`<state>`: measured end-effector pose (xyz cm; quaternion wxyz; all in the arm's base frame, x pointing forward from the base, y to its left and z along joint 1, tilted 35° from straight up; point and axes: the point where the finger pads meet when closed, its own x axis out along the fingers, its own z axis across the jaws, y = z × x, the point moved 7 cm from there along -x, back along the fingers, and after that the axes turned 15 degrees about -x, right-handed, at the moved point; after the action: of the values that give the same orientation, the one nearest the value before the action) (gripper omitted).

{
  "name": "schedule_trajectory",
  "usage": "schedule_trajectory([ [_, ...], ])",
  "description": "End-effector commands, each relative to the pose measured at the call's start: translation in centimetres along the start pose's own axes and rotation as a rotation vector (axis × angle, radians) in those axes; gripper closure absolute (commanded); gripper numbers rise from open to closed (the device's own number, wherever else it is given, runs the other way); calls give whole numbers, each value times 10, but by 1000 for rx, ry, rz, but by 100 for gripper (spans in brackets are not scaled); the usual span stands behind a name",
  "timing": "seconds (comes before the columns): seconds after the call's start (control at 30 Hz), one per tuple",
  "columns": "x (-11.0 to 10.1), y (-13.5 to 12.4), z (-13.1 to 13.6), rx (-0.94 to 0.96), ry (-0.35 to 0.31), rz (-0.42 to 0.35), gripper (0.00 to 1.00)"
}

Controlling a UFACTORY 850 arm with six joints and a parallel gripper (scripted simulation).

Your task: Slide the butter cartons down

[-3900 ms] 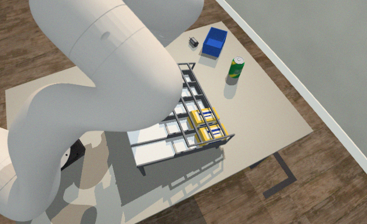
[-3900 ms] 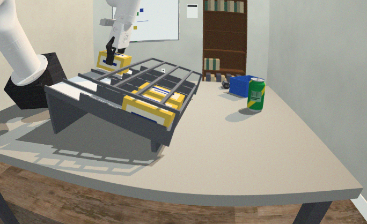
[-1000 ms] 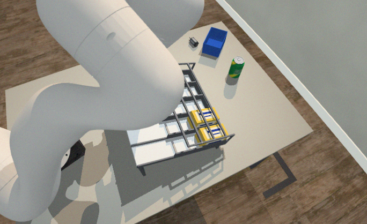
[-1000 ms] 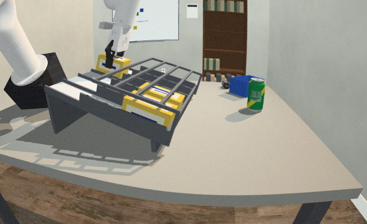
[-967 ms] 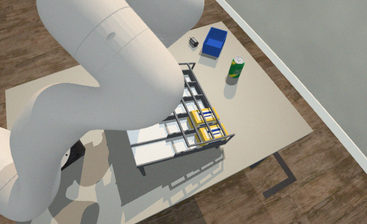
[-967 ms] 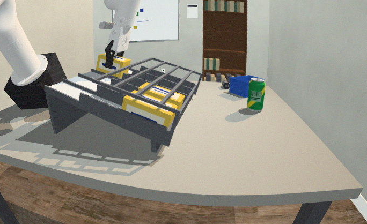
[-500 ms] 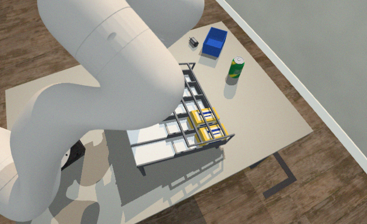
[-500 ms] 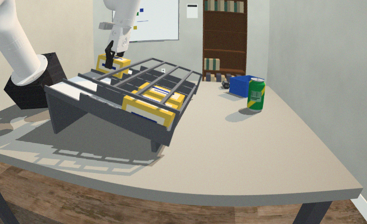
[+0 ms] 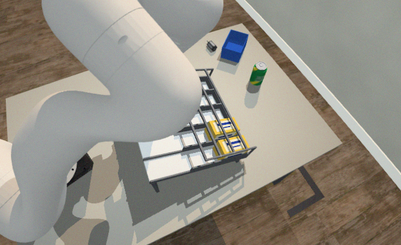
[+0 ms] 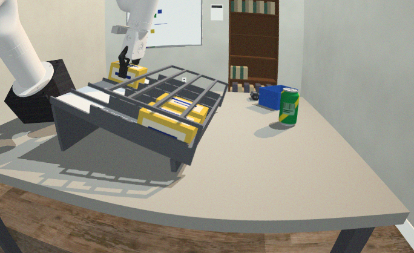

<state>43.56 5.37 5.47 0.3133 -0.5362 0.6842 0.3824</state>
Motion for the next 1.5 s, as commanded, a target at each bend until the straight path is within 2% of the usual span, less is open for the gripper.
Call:
schedule_trajectory([
  [0.0,2,0,1,0,0,-1,100],
  [1.03,3,0,0,0,0,-1,100],
  [1.07,3,0,0,0,0,-1,25],
  [1.47,3,0,0,0,0,-1,25],
])
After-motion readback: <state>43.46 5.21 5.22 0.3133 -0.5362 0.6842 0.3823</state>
